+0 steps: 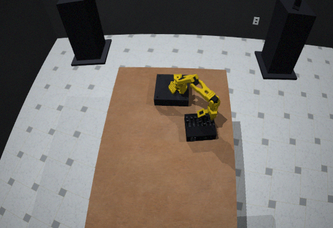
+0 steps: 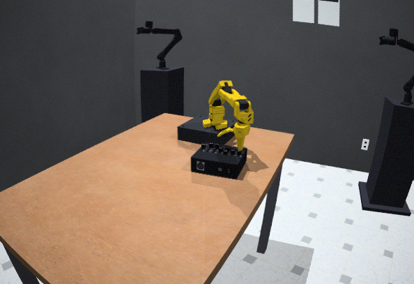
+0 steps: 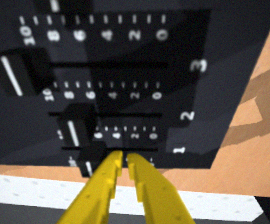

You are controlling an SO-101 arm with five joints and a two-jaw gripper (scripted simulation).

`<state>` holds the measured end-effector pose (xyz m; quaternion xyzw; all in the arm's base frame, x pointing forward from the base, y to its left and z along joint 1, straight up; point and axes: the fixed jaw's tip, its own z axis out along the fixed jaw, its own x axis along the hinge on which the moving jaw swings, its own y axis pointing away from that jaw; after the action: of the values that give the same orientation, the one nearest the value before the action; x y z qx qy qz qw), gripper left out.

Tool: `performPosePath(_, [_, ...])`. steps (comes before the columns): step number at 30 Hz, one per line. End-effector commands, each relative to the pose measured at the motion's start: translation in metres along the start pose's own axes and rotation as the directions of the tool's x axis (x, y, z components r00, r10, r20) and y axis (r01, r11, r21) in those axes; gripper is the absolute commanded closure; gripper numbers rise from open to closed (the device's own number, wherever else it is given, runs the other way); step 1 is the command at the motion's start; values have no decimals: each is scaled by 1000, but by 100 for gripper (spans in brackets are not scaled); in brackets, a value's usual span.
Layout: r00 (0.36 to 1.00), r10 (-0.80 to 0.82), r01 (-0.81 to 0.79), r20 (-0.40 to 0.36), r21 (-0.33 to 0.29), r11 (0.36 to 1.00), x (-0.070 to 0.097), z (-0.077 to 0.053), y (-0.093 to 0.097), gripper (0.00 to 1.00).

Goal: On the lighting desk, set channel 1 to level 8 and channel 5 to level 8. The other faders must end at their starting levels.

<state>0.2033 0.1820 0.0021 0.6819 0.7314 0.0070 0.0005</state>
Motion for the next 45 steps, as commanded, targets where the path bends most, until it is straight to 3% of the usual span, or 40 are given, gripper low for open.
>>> performPosePath(1, [1000, 8, -8, 8, 10, 1000, -4, 3, 3, 100])
performPosePath(45, [1000, 8, -8, 8, 10, 1000, -4, 3, 7, 100])
